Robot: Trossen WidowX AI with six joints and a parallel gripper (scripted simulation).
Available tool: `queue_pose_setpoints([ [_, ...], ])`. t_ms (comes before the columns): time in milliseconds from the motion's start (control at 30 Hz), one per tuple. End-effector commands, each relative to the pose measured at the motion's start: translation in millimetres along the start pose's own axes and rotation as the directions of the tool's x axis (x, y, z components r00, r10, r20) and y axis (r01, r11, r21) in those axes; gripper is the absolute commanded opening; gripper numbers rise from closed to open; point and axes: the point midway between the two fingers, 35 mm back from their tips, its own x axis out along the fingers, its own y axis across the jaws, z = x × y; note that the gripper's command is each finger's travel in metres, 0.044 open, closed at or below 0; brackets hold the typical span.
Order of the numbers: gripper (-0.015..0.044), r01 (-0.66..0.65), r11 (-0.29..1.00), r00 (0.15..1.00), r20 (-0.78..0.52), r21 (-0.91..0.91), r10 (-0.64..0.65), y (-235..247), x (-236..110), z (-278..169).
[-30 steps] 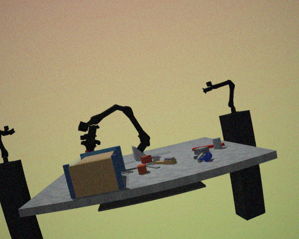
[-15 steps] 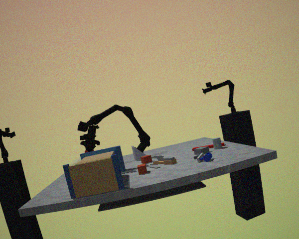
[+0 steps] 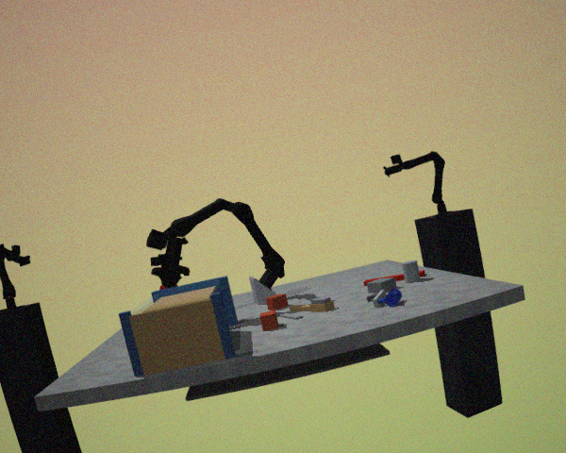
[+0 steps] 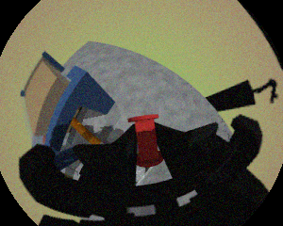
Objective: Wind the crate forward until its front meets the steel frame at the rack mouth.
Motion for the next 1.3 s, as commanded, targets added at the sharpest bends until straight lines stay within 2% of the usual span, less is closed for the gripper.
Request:
queue_pose_setpoints([
  [0,0.0,-0.026,1.0,1.0,-0.003,-0.008,0.026,17.0,3.6,3.4],
  [1267,0.0,-0.03,1.0,1.0,-0.004,-0.008,0.03,63.8,4.2,5.7],
])
